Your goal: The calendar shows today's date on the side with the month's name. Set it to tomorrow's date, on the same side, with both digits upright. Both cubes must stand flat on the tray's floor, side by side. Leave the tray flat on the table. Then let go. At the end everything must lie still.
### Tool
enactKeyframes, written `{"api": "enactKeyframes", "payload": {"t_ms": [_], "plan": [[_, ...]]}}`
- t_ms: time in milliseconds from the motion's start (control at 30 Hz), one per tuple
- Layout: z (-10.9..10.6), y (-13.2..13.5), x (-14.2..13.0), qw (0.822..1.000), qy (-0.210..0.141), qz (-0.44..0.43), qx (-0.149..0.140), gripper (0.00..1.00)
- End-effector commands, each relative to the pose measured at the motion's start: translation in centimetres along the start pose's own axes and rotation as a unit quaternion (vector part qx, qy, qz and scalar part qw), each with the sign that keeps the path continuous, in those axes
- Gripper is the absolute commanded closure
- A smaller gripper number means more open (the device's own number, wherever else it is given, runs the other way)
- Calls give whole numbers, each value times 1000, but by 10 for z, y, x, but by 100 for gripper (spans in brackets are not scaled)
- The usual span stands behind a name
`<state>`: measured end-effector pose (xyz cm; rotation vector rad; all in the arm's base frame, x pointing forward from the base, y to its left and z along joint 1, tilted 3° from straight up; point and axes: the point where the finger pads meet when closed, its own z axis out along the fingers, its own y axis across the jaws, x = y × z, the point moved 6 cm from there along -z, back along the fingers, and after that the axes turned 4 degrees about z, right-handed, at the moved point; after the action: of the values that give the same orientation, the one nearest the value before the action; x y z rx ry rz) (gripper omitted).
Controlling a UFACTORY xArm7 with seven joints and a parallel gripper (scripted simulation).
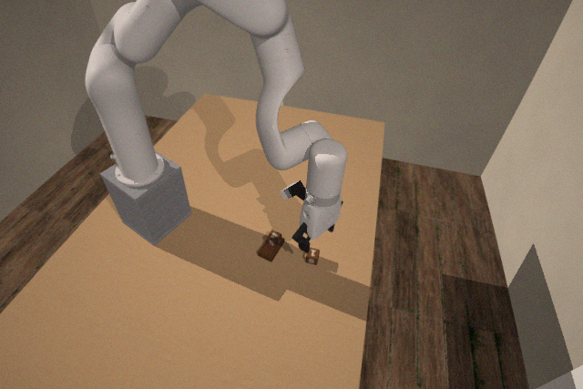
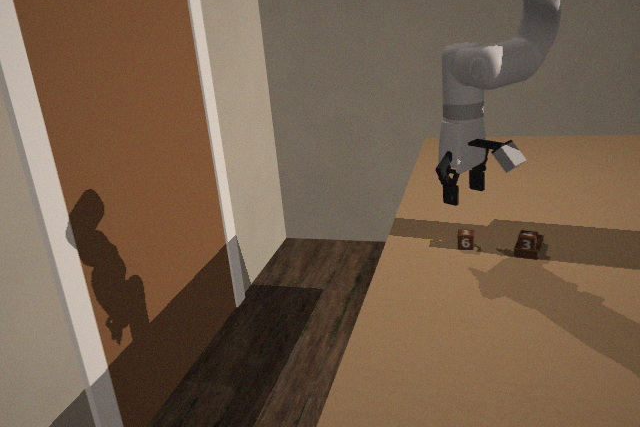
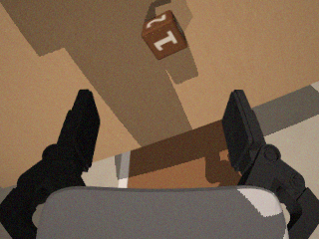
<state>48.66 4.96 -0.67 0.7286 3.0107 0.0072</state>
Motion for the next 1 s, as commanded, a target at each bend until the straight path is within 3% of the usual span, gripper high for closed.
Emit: {"api": "enactKeyframes", "payload": {"t_ms": [0, 67, 300, 467, 567, 633, 700, 967], "plan": [[-1, 1, -2, 999, 1, 33, 6, 0], [0, 1, -4, 995, 1, 102, 8, 0], [0, 1, -8, 976, 2, 216, 10, 0], [1, 1, -11, 944, 1, 329, 11, 0], [1, 1, -11, 942, 1, 336, 11, 0], [1, 1, -14, 913, 0, 408, 11, 0], [1, 2, -14, 909, 0, 416, 11, 0], [0, 4, -19, 822, -2, 569, 11, 0]]}}
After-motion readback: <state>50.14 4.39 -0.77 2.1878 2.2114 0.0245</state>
